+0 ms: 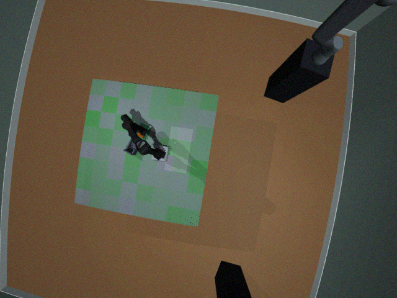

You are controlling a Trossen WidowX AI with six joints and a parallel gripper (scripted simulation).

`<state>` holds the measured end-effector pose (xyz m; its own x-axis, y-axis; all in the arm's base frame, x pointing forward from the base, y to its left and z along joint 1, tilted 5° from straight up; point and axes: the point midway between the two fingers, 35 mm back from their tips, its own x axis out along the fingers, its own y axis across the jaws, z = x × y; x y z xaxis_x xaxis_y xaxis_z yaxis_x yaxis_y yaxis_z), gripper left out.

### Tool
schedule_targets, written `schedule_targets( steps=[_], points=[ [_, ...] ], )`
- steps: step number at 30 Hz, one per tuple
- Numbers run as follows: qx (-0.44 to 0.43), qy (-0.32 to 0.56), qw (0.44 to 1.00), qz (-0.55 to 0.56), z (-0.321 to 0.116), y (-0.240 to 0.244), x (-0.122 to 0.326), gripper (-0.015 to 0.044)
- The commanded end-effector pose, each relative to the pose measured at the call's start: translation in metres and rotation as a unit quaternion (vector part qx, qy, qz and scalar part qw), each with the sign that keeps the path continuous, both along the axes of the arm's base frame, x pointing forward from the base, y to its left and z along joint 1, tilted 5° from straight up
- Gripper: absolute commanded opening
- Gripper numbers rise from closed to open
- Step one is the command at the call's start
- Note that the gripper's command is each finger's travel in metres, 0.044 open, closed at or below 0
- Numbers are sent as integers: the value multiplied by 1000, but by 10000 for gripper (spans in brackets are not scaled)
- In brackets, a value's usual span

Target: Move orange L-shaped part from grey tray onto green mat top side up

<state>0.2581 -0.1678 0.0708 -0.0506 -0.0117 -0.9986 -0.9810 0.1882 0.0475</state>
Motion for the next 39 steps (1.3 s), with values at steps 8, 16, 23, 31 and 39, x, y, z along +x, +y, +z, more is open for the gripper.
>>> schedule_targets(
  steps=[8,16,23,31,39],
  points=[
    [1,4,1000,2,-3,0,-1,0],
    [0,0,1000,0,0,0,0,131],
    [0,1,1000,0,11,-1,2,315],
    [1,4,1000,2,84,1,4,400],
    [1,1,1000,5,80,1,5,400]
  ],
)
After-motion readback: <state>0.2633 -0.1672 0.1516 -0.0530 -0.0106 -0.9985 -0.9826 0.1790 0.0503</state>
